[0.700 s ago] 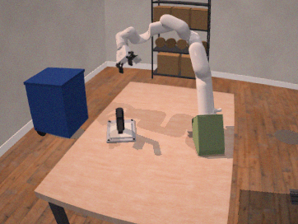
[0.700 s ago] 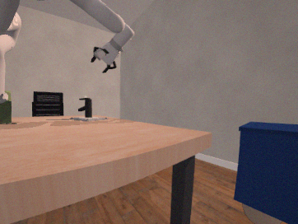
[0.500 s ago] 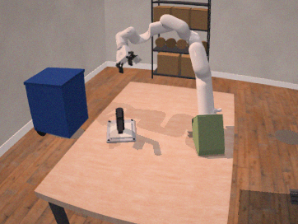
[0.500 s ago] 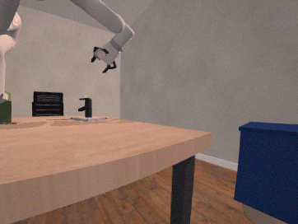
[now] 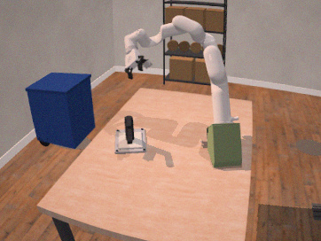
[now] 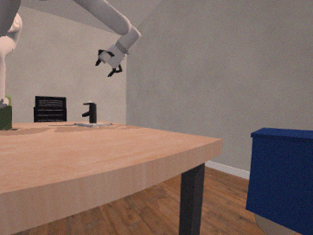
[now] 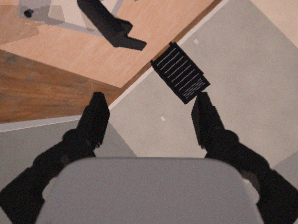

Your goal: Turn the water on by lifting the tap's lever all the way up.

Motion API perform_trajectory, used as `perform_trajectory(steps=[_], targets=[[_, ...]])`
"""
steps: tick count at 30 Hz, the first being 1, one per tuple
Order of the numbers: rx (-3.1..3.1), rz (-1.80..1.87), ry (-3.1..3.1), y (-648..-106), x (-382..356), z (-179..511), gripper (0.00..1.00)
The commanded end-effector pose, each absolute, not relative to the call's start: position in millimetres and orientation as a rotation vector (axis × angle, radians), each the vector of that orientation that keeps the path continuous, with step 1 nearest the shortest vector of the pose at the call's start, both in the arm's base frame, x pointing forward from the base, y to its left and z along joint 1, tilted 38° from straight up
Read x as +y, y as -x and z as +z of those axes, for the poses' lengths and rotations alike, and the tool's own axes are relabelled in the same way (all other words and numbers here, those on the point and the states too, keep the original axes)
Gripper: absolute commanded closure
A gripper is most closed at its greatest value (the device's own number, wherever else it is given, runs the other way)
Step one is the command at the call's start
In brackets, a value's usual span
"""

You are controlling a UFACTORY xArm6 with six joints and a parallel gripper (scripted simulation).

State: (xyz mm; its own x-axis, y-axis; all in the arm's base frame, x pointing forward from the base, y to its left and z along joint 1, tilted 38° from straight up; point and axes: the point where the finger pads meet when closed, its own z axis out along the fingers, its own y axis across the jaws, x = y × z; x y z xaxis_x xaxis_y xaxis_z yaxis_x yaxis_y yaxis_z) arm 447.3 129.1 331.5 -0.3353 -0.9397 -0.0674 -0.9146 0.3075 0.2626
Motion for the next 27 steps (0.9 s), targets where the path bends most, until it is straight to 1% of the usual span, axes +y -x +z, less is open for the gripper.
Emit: perform_trajectory(steps=[1,11,13,14,27], targets=[[-2.386,-0.271,-1.775,-448,140,303,0.00],[-2.130,0.088,-1.896,-445,172,227,0.00],[-2.130,0.088,-1.896,-445,172,227,0.00],[-2.041,0.193,-1.946,-443,183,206,0.00],[-1.612,0.591,-2.189,-424,240,133,0.00]])
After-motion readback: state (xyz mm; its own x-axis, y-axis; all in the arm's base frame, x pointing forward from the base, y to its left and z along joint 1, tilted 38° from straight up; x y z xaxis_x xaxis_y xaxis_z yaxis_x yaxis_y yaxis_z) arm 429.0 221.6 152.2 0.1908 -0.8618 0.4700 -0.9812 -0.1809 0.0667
